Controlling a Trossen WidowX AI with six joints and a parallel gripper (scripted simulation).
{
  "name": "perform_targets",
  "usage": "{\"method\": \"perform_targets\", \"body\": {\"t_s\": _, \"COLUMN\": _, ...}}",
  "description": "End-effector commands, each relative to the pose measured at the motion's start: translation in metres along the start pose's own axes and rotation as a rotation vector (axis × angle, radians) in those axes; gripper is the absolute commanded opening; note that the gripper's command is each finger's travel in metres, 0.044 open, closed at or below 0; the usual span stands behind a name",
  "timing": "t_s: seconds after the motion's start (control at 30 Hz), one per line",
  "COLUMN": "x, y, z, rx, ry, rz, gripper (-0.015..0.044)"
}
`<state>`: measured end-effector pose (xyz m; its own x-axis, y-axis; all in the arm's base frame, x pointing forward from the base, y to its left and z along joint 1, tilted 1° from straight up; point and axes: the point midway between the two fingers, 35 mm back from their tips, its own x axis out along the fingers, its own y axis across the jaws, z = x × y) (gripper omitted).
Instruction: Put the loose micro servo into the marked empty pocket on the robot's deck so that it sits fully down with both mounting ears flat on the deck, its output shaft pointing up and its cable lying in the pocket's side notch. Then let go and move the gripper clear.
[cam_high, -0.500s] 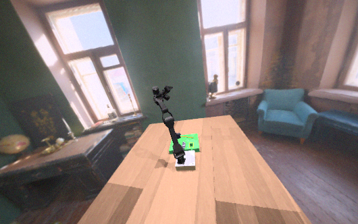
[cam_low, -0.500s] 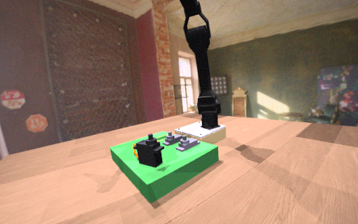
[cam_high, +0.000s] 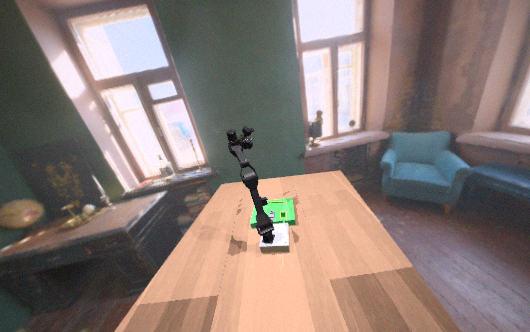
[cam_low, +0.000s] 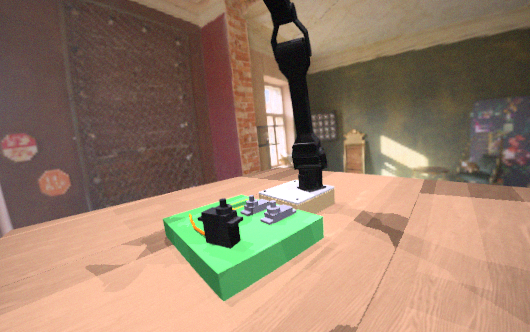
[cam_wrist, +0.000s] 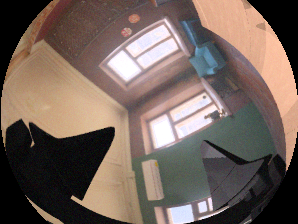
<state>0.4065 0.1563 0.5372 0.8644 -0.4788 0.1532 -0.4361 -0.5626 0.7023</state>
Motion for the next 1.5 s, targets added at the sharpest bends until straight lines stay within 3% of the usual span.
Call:
{"method": "perform_targets", "body": {"t_s": 0.0, "x": 0.002, "y": -0.01, "z": 0.002, "rx": -0.131, "ry": 0.015, "rz": -0.024, "gripper": 0.044}}
{"method": "perform_targets", "body": {"t_s": 1.47, "x": 0.018, "y": -0.116, "z": 0.054, "rx": -1.601, "ry": 0.323, "rz": -0.293, "gripper": 0.044}}
